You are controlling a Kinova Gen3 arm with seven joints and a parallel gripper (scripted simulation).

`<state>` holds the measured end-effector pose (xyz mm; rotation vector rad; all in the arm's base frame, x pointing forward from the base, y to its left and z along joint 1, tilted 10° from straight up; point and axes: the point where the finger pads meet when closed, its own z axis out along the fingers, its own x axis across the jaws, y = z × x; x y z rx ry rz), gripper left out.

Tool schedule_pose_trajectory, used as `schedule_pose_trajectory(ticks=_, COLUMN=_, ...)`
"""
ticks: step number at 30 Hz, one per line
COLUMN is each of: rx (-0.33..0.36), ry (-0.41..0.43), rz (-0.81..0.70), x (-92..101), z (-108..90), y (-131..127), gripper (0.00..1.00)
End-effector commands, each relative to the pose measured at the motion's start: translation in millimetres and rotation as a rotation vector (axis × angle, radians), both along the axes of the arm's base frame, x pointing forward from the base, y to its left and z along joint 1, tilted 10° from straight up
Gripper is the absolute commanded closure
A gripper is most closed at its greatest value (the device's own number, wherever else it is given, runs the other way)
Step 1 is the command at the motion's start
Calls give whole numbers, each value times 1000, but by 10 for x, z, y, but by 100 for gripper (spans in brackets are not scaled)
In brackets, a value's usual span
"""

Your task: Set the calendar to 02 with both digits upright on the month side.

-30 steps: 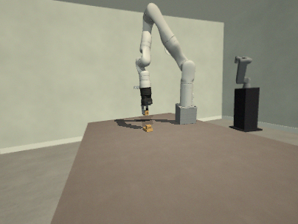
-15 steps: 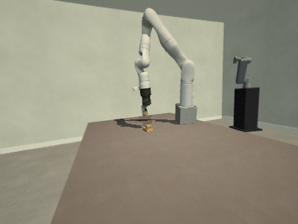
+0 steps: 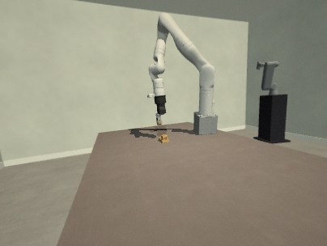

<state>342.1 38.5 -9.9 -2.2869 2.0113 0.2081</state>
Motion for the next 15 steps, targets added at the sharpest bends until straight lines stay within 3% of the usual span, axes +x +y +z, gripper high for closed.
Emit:
schedule_pose_trajectory(ticks=1, rx=18, ry=-9, rz=102, x=16, z=-27, y=-116, gripper=40)
schedule_pose_trajectory(ticks=15, rx=27, ry=-103, rz=462, x=76, z=-32, y=-273, gripper=40)
